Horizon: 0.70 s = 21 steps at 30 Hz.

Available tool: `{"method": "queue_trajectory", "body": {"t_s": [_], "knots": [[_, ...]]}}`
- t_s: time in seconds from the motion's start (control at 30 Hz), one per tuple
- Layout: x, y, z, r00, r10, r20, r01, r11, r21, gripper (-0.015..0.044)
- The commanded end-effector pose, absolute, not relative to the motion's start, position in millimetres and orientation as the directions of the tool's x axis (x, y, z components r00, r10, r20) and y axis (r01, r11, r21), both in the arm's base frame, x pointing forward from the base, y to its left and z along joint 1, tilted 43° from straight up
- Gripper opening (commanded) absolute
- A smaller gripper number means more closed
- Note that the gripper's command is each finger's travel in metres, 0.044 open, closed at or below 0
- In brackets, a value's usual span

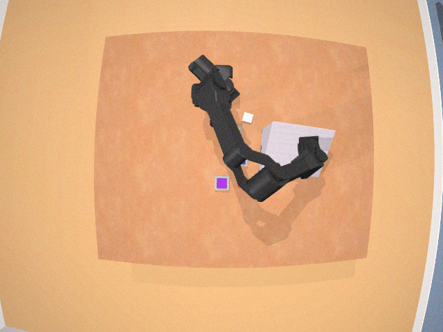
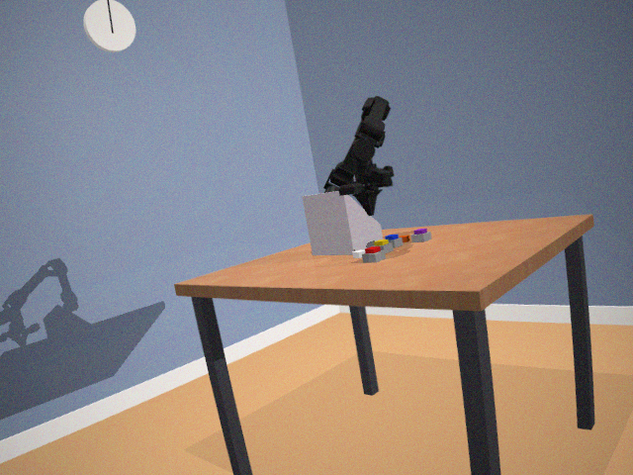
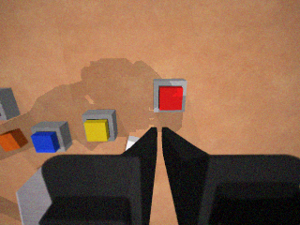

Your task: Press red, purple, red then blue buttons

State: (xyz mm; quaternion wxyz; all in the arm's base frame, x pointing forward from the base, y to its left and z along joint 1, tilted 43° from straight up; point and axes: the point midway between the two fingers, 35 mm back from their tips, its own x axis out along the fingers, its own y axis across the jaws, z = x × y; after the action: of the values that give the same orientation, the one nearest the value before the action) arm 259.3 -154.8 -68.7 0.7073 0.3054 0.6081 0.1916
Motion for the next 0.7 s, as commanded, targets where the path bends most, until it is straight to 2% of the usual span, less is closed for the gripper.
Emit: {"method": "queue_trajectory", "body": {"t_s": [0.0, 0.4, 0.67], "knots": [[258, -127, -40, 0.169, 0.640, -0.749, 0.091, 0.747, 0.659, 0.0020], [219, -21, 36, 0.179, 0.650, -0.738, 0.097, 0.735, 0.671, 0.0020], [210, 1, 37, 0.184, 0.656, -0.732, 0.099, 0.728, 0.678, 0.0020]]}}
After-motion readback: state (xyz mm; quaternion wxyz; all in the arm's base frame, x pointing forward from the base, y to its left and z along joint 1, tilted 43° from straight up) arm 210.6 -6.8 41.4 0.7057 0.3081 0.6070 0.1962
